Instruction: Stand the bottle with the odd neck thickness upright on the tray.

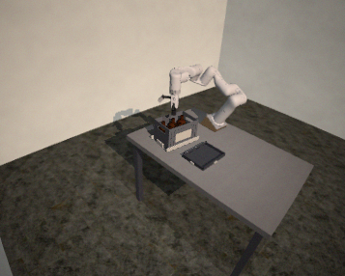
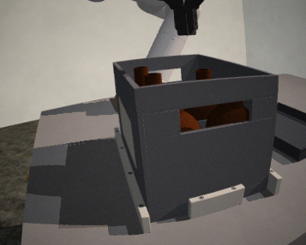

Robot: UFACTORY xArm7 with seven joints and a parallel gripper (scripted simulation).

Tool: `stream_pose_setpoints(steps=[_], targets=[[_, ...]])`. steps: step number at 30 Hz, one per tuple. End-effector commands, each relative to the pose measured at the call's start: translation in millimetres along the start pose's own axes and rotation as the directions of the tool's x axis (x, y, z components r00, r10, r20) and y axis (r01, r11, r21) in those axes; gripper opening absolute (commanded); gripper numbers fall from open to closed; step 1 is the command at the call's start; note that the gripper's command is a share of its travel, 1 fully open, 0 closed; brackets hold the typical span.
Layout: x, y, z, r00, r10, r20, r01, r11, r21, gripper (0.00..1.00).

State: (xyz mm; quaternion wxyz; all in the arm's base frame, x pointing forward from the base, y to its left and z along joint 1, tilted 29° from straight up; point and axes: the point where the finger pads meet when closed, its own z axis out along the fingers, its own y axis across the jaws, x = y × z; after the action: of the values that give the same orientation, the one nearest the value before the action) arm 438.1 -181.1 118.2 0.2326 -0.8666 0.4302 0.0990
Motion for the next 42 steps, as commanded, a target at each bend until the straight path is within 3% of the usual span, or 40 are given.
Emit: stream_pose_setpoints(steps=[1, 10, 16, 17, 42], targets=[[-10, 40, -3, 1.0, 0.005, -0.006, -0.005, 1.0, 0.006, 0.0], [-51, 119, 1, 1.0, 0.0, -0.012, 0.0, 1.0, 0.013, 0.0], [-54, 123, 2, 1.0, -0.001, -0.014, 0.001, 1.0, 0.013, 0.0], [-54, 123, 2, 1.0, -0.001, -0.014, 0.001, 1.0, 0.013, 0.65], [-54, 123, 2, 1.0, -0.001, -0.014, 0.001, 1.0, 0.013, 0.65]])
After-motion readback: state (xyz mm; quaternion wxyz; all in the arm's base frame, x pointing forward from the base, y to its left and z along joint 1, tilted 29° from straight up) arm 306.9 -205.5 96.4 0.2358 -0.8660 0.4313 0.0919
